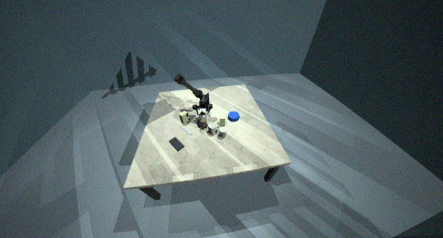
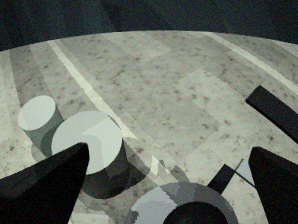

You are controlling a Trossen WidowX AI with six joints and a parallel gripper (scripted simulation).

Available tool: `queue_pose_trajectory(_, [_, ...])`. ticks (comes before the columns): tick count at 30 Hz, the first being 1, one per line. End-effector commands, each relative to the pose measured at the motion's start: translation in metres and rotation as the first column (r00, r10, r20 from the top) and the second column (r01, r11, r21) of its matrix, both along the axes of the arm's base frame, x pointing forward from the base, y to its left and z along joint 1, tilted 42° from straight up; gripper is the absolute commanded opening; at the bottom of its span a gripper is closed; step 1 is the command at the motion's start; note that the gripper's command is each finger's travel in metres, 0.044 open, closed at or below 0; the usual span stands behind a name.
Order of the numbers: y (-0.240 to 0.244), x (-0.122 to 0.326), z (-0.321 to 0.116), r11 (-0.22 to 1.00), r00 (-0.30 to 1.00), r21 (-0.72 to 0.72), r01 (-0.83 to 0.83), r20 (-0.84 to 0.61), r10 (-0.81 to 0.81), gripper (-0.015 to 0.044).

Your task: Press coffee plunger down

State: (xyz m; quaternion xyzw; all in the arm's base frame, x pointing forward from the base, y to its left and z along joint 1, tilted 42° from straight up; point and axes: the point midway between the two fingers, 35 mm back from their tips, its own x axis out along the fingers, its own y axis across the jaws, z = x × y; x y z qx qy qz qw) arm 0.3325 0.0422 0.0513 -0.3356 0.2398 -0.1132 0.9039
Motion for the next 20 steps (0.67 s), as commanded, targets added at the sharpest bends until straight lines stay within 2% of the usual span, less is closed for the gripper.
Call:
queue_pose_trajectory(1, [0.007, -0.001, 0.006, 1.0, 1.0, 0.007, 0.001, -0.002, -0.001, 0.044])
queue_pose_trajectory(9, [0.046, -0.029, 0.063, 1.0, 1.0, -0.003, 0.007, -0.012, -0.007, 0.044])
queue_pose_trajectory(20, [0.047, -0.03, 0.063, 1.0, 1.0, -0.003, 0.004, -0.014, -0.004, 0.044])
